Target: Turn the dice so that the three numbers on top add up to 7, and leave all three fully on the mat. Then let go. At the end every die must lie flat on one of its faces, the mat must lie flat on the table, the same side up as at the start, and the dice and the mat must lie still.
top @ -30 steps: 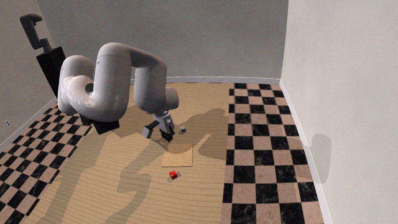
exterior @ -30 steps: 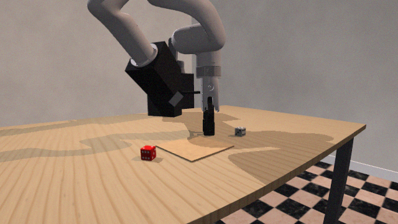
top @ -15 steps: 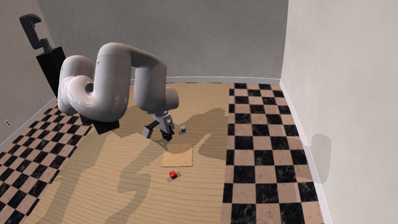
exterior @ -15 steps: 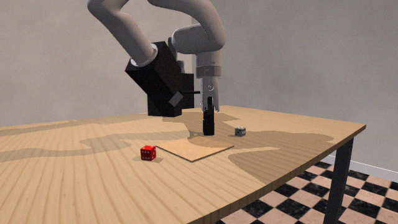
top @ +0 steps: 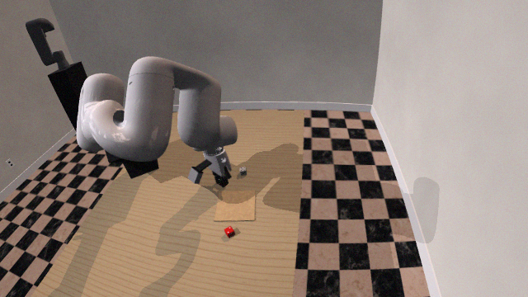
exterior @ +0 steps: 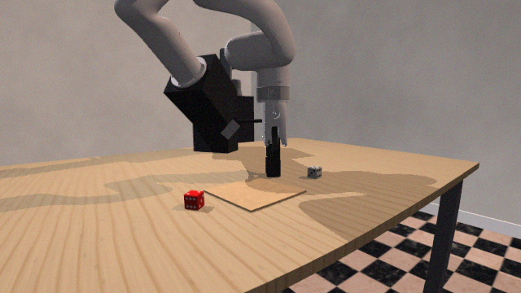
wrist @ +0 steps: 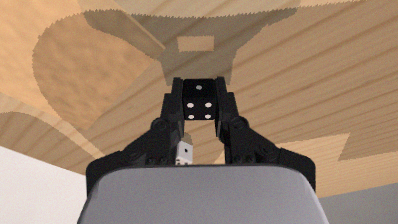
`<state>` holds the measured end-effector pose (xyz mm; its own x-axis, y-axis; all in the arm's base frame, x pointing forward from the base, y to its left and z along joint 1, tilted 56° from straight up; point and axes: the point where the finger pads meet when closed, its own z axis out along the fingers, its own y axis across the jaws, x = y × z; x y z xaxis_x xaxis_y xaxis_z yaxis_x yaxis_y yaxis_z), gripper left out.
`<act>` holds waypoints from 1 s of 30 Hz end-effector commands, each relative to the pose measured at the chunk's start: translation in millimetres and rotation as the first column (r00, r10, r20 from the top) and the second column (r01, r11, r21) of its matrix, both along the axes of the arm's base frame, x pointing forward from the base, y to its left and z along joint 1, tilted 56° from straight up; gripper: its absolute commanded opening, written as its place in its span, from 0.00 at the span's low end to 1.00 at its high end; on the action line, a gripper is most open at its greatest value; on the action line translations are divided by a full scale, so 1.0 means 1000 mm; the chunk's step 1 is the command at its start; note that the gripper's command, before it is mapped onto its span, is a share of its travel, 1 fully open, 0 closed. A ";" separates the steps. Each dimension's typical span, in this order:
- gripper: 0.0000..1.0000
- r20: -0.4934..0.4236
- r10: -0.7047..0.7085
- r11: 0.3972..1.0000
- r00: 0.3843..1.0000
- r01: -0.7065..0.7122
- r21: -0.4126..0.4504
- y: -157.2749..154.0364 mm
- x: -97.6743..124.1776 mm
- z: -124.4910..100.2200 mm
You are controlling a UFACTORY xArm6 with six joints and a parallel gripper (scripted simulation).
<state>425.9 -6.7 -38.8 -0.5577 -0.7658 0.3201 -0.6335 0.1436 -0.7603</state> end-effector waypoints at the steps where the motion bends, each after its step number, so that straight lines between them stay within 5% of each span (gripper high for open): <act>1: 0.21 0.001 0.001 1.000 1.000 -0.001 0.001 0.001 0.000 0.000; 13: 0.21 0.001 0.001 1.000 1.000 -0.001 0.001 0.005 -0.004 0.004; 30: 0.21 0.001 0.001 1.000 1.000 -0.001 0.001 0.061 -0.052 0.055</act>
<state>379.7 48.1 8.8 -0.5556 -0.7685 0.3174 -0.6332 0.1438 -0.7605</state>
